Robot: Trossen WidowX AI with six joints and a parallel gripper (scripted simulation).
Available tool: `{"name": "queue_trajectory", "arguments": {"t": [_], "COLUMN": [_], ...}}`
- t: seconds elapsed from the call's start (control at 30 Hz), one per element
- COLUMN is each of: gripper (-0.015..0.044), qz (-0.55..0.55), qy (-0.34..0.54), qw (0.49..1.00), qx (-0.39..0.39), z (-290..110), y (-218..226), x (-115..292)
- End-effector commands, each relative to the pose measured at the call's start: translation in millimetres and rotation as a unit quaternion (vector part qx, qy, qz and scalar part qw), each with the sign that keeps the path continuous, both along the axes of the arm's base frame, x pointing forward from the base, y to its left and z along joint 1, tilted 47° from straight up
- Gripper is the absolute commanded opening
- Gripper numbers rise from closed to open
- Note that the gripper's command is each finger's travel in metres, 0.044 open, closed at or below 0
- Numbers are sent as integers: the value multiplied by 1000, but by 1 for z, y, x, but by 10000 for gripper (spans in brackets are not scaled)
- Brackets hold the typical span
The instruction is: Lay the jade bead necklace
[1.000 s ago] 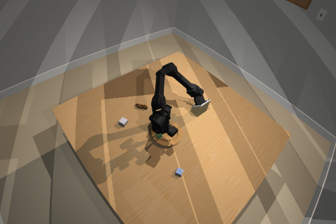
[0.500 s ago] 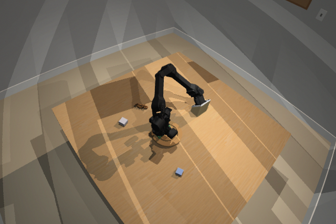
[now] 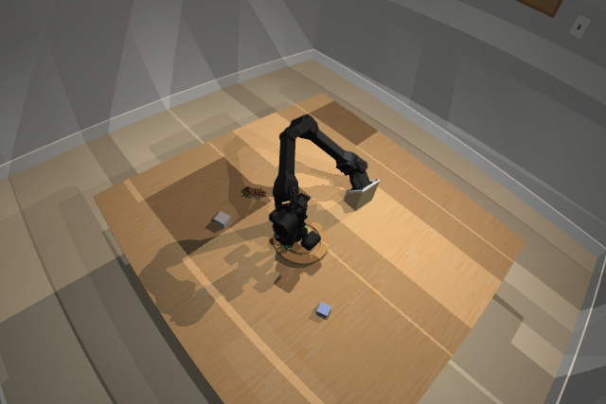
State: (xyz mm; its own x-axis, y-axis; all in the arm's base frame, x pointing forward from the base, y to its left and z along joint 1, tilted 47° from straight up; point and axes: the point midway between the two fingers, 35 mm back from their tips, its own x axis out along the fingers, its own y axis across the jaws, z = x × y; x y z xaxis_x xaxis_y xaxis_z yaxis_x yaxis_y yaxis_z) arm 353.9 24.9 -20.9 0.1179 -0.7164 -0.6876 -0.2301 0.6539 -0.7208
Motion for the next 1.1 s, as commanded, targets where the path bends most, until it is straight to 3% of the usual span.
{"name": "queue_trajectory", "arguments": {"t": [0.0, 1.07], "gripper": [7, 0], "qz": [0, 3], "qy": [-1, 4], "qw": [1000, 1000], "qx": [0, -4], "z": [0, 9], "y": [0, 10], "x": [0, -3]}}
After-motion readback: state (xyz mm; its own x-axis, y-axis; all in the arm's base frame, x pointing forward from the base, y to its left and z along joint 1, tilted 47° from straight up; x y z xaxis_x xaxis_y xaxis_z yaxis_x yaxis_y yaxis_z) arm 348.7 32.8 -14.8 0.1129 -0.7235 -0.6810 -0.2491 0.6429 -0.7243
